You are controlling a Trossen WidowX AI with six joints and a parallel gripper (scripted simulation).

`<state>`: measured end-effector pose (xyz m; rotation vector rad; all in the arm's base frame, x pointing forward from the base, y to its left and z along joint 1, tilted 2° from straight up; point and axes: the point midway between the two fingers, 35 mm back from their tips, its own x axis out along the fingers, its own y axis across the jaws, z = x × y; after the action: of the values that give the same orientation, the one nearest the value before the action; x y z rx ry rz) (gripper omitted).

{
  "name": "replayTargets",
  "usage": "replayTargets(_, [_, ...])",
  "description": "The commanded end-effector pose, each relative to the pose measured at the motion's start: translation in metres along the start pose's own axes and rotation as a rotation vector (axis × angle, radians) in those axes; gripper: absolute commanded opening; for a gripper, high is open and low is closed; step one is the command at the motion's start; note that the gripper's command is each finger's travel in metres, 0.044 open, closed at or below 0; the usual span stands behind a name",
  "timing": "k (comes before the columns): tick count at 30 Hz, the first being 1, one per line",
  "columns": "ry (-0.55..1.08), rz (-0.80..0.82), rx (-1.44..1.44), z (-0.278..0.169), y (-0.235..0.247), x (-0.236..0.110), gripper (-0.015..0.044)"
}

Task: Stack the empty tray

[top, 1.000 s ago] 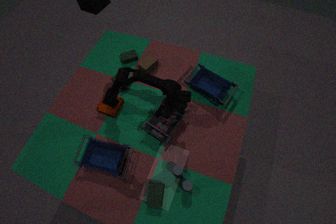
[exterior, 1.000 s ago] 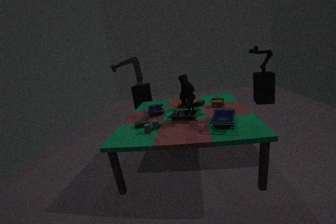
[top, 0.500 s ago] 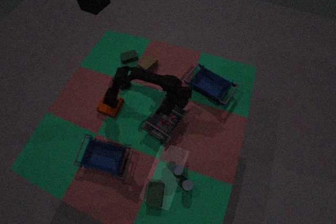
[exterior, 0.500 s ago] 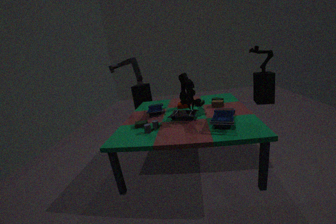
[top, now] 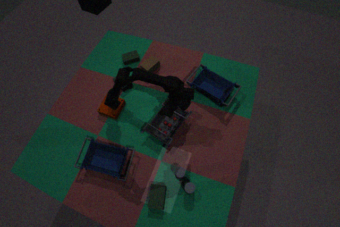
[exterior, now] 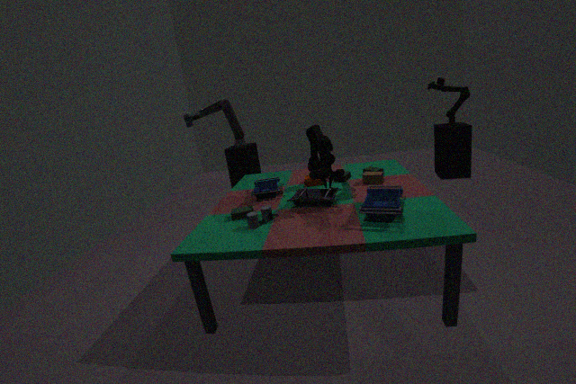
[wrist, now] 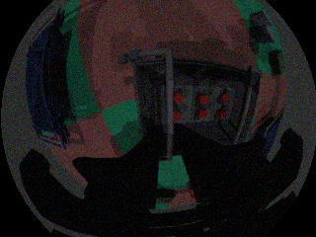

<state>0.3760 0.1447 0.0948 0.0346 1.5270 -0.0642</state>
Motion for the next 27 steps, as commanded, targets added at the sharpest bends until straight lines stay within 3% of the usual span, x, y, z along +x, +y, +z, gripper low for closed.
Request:
replayTargets(1, [0.003, -0.002, 0.0, -0.0004, -0.0003, 0.0016, 0.0035])
replayTargets(3, [0.003, -0.002, 0.0, -0.0004, -0.0003, 0.0016, 0.0])
replayTargets(27, [0.0, 0.0, 0.0, 0.0, 0.0, 0.0, 0.0])
